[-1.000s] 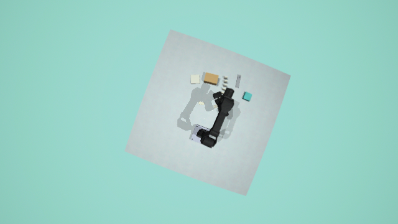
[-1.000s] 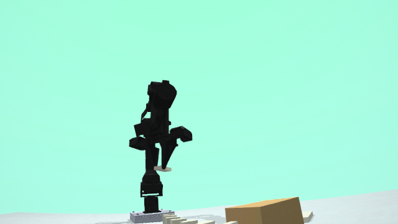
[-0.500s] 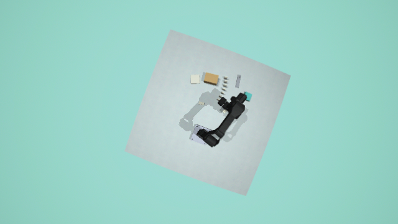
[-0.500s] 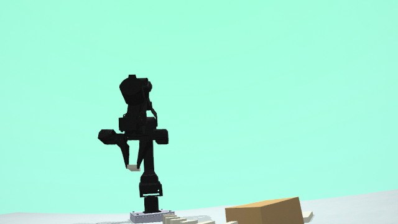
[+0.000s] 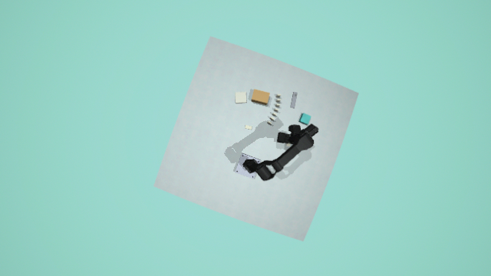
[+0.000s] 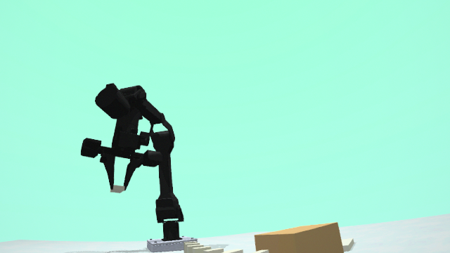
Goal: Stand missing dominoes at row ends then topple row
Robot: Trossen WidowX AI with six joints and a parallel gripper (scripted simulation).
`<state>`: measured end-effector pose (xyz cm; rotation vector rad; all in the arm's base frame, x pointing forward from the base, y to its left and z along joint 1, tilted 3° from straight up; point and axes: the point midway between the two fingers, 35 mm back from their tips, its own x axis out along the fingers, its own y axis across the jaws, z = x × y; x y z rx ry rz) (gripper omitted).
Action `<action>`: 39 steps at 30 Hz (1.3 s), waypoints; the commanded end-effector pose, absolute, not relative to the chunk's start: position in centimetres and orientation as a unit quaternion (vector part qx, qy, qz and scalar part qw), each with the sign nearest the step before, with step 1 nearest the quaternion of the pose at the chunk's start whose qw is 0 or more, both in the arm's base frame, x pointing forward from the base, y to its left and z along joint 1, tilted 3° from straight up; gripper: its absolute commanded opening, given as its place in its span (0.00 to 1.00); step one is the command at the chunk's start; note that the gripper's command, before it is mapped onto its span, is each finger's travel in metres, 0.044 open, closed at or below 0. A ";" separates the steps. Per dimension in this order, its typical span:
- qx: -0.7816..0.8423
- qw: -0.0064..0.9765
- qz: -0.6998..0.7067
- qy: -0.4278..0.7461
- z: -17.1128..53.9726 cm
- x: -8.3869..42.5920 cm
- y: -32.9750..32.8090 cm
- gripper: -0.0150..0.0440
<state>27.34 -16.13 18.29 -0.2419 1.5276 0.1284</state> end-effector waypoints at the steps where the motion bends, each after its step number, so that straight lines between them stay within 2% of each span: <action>1: -0.155 0.705 0.106 0.684 18.4 26.9 -17.7 0.44; 11: -0.145 0.718 0.108 0.672 17.9 27.2 -17.8 0.44; 28: -0.052 0.848 0.125 0.513 14.2 29.9 -19.3 0.44; 39: -0.010 0.895 0.124 0.429 12.6 29.6 -20.2 0.44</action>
